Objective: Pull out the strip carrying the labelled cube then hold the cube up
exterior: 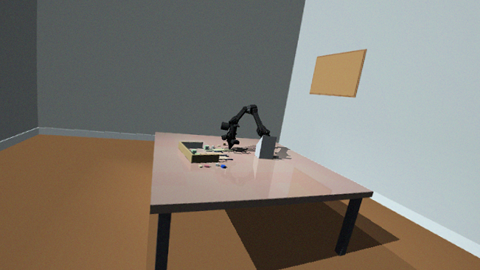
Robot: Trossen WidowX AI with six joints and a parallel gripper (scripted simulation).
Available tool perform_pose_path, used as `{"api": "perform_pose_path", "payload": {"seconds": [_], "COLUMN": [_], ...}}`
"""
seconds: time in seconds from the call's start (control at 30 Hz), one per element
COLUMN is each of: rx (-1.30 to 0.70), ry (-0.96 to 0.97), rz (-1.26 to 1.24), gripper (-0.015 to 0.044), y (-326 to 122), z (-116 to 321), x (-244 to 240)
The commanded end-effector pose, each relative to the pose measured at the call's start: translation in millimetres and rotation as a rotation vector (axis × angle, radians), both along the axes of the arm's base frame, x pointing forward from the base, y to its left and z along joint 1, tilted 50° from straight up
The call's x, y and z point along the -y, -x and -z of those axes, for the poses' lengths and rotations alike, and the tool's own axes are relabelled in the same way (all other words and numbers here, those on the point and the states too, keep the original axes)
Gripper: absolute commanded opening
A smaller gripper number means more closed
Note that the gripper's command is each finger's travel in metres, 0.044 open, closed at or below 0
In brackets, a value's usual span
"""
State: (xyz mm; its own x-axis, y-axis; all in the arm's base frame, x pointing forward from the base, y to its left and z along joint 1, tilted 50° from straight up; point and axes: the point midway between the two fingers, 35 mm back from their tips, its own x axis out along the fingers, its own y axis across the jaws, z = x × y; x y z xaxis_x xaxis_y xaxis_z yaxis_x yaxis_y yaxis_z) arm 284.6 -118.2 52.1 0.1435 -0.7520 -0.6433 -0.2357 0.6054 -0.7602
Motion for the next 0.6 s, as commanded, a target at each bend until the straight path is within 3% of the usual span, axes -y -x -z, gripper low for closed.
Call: {"api": "perform_pose_path", "payload": {"seconds": [0.0,0.57], "rx": [-0.026,-0.027], "ry": [0.003,0.004], "rz": [0.024,0.024], "gripper": [0.0,0.0], "y": [14.9,35.8], "z": [3.8,0.8], "x": [8.6,14.2]}}
